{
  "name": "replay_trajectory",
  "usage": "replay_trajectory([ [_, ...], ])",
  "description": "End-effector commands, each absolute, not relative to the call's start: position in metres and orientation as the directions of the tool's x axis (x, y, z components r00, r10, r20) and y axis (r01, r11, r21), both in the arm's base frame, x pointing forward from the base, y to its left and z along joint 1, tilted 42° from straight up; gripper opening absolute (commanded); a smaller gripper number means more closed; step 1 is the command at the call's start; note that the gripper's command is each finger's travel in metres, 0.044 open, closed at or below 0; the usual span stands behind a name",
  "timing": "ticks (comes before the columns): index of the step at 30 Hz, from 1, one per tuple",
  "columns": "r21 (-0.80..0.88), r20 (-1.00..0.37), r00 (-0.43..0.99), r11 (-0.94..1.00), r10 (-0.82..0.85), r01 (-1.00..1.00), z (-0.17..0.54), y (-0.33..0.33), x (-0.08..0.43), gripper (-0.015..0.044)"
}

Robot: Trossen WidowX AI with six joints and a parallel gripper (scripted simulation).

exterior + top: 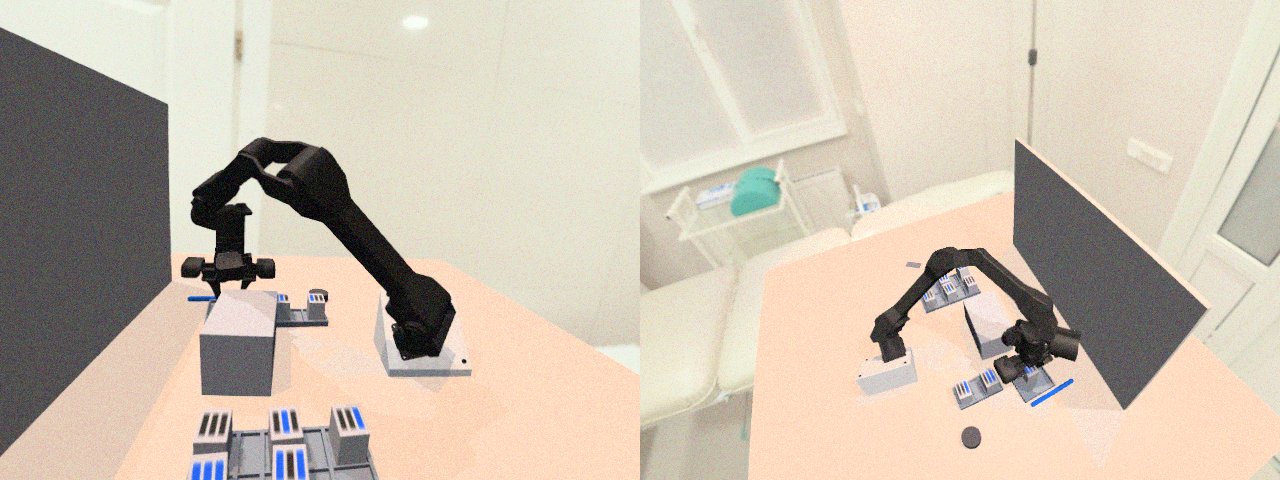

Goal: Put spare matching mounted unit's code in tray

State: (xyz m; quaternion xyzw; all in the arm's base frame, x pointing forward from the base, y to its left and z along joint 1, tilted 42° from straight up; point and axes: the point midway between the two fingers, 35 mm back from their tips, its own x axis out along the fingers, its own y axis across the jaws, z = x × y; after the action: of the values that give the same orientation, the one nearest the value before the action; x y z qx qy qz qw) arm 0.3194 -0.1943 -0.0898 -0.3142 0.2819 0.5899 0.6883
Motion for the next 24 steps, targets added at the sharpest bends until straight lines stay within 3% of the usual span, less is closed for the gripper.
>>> replay_trajectory([
  [1, -0.1, -0.759, 0.145, 0.106, 0.635, -0.989, -0.09, -0.194, 0.319, 0.0289],
  [7, -0.1, -0.759, 0.145, 0.106, 0.635, -0.989, -0.09, -0.194, 0.319, 0.044],
  [17, -0.096, -0.757, 0.144, 0.11, 0.637, -0.989, -0.01, -0.261, 0.304, 0.044],
  [24, -0.114, -0.766, 0.169, 0.128, 0.621, -0.985, -0.009, -0.265, 0.305, 0.044],
])
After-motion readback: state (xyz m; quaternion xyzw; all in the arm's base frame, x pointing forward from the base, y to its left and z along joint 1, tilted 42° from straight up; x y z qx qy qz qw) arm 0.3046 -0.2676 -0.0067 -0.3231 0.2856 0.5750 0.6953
